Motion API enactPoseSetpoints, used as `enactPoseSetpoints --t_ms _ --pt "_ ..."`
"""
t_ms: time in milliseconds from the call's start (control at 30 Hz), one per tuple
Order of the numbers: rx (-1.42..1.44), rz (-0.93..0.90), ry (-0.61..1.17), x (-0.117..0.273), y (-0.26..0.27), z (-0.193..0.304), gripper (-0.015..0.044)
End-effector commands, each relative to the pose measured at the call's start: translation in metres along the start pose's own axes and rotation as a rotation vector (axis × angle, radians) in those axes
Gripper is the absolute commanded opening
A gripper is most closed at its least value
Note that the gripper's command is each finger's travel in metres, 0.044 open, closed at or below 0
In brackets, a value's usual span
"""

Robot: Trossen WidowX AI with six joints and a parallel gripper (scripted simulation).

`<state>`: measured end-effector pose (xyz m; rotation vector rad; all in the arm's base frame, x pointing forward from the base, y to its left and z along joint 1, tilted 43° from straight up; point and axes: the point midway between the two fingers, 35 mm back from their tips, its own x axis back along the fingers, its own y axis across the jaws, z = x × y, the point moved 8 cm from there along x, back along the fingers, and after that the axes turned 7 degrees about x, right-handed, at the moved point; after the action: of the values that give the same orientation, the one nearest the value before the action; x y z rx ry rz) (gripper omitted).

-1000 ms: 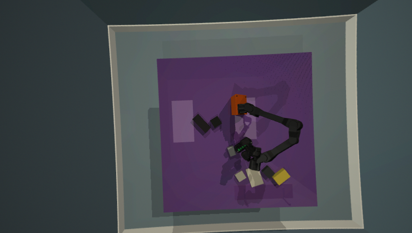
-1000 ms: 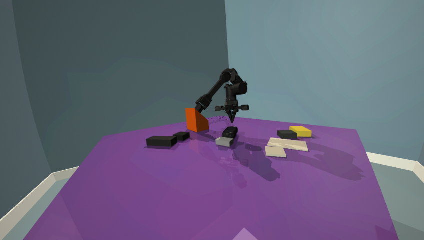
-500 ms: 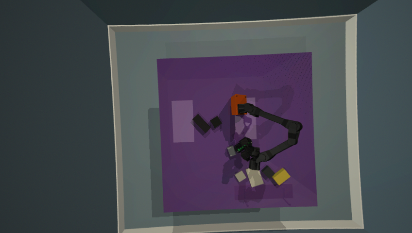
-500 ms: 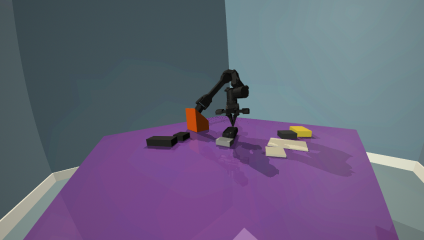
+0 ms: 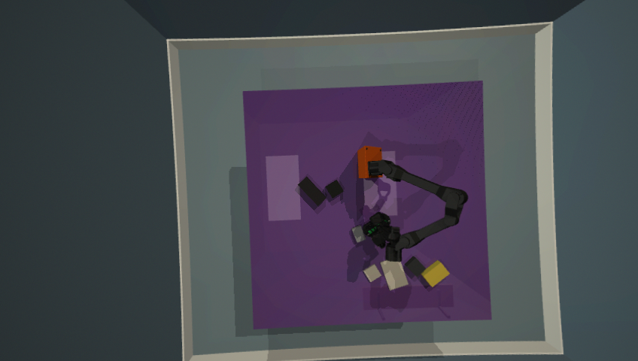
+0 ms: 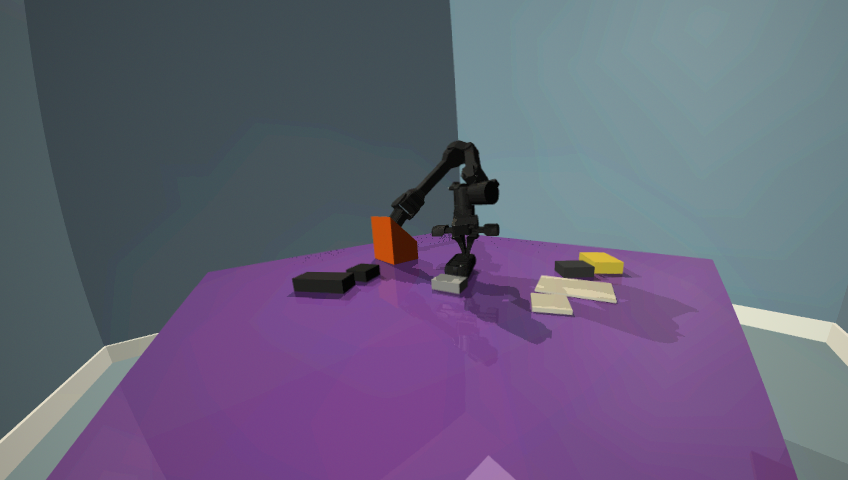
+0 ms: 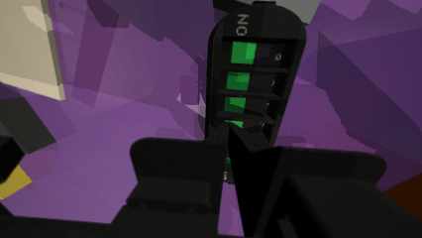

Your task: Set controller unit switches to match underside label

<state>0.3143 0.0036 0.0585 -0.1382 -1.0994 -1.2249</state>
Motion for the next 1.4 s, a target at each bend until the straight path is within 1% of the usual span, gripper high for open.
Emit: enactPoseSetpoints --t_ms 0,433,500,600,633,767,900,1367 --pt "-0.010 0.005 0.009 -0.006 -0.002 0.001 0.0000" --pt "-0.010 0.005 0.009 -0.006 -0.002 0.001 0.0000" --pt "-0.006 0.006 0.007 0.005 -0.002 0.000 0.0000" --pt "-0.010 0.007 0.007 0.037 -0.002 0.000 0.0000" --pt "-0.010 0.007 0.008 0.039 -0.002 0.000 0.0000" --pt "-0.010 0.007 0.008 0.039 -0.004 -0.001 0.0000" --pt "-0.010 0.007 0.008 0.039 -0.026 -0.016 0.0000" --pt "-0.010 0.008 0.008 0.022 -0.026 -0.017 0.0000"
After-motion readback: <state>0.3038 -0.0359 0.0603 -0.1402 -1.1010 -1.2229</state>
